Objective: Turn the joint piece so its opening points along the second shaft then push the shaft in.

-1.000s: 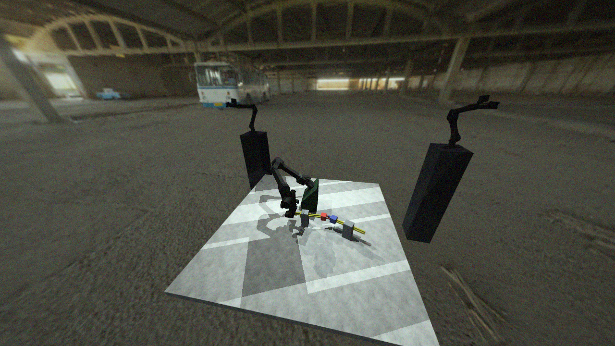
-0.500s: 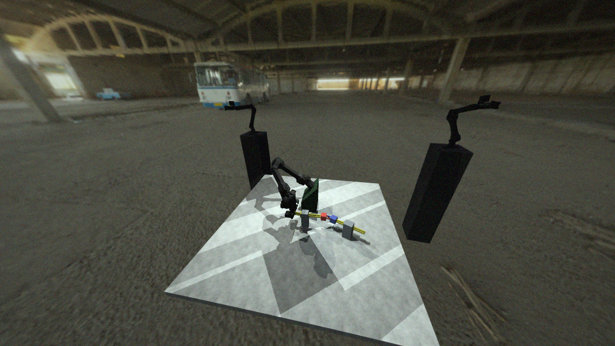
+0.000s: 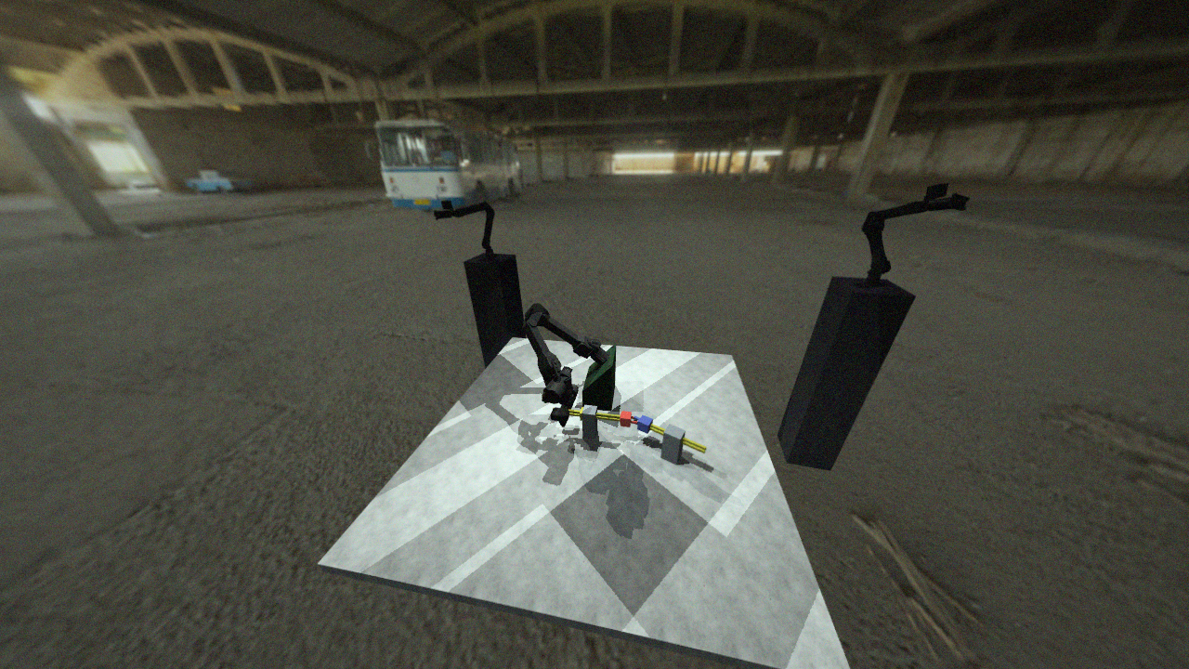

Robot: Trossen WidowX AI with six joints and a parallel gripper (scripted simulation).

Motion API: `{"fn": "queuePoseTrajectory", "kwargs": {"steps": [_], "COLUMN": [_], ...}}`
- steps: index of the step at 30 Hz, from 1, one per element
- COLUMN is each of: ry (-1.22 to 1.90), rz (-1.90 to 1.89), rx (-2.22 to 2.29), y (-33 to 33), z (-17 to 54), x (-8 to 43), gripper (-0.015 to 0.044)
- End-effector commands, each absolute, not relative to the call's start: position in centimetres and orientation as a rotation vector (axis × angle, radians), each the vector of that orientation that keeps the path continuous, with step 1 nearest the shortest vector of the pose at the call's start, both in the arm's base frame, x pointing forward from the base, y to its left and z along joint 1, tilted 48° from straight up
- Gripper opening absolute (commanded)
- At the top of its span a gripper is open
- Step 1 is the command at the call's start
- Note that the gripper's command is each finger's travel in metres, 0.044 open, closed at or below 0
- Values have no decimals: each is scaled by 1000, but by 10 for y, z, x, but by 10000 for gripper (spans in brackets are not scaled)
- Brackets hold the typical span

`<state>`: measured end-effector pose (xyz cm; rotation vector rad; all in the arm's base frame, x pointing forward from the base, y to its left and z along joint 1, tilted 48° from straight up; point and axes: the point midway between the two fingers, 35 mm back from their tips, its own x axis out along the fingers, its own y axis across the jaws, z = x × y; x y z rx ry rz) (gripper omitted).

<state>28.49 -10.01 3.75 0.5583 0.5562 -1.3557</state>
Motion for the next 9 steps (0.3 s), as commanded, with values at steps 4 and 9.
{"fn": "queuePoseTrajectory", "kwargs": {"steps": [4, 9], "ry": [556, 563], "rz": [-1355, -1352], "rx": [559, 562], "y": [-100, -78], "z": [38, 57], "x": [285, 281], "gripper": [440, 440]}}
